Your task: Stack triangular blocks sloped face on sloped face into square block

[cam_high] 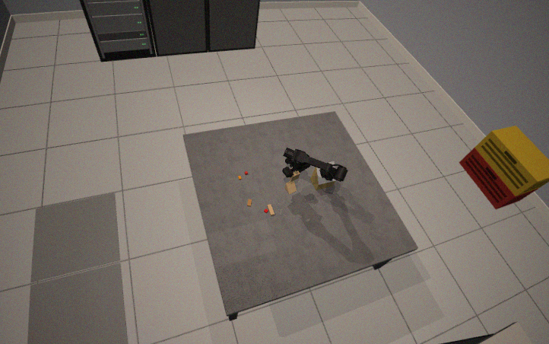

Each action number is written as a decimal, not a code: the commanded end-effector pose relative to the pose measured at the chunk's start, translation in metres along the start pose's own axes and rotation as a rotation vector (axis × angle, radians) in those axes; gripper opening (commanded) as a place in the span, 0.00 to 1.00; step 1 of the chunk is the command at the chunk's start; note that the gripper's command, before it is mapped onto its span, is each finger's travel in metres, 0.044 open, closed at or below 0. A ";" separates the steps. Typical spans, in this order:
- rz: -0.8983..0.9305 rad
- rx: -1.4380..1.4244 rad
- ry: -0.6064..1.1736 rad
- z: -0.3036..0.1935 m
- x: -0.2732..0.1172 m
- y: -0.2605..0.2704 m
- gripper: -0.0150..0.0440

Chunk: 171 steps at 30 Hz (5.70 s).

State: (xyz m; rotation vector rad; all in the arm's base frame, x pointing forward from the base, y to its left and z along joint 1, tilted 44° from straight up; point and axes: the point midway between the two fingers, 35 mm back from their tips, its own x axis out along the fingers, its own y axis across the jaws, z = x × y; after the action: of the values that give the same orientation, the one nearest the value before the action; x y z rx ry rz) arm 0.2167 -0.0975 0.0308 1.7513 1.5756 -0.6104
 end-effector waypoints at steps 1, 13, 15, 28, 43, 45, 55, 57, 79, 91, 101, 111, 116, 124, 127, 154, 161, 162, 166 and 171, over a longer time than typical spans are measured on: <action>0.003 0.005 0.006 -0.020 -0.003 0.002 0.25; 0.003 0.003 0.020 -0.075 -0.008 0.003 0.25; 0.003 0.003 0.022 -0.081 -0.009 0.003 0.25; 0.004 0.002 0.020 -0.064 0.031 0.005 0.25; 0.005 0.002 0.023 -0.048 0.079 0.002 0.25; 0.005 0.001 0.023 -0.044 0.088 0.002 0.25; 0.001 0.000 0.028 -0.042 0.094 0.003 0.25; 0.001 0.000 0.028 -0.041 0.095 0.003 0.25; 0.001 0.000 0.029 -0.036 0.108 0.002 0.25; 0.001 0.000 0.029 -0.033 0.115 0.002 0.25; 0.001 0.000 0.029 -0.033 0.116 0.002 0.25; 0.003 0.004 0.032 -0.033 0.116 0.002 0.25; 0.004 0.004 0.032 -0.033 0.117 0.002 0.25; 0.004 0.005 0.033 -0.032 0.118 0.002 0.25; 0.002 0.000 0.029 -0.032 0.117 0.002 0.25; 0.002 0.001 0.030 -0.032 0.117 0.002 1.00; 0.001 0.002 0.023 -0.028 0.099 0.005 1.00; 0.001 0.002 0.020 -0.026 0.085 0.007 1.00; -0.001 0.002 0.023 -0.026 0.019 0.004 1.00; 0.000 0.001 0.026 -0.028 0.007 0.002 1.00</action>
State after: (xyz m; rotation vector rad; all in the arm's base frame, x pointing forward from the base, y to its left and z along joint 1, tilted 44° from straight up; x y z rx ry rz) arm 0.2208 -0.0602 0.0286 1.7767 1.5988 -0.5992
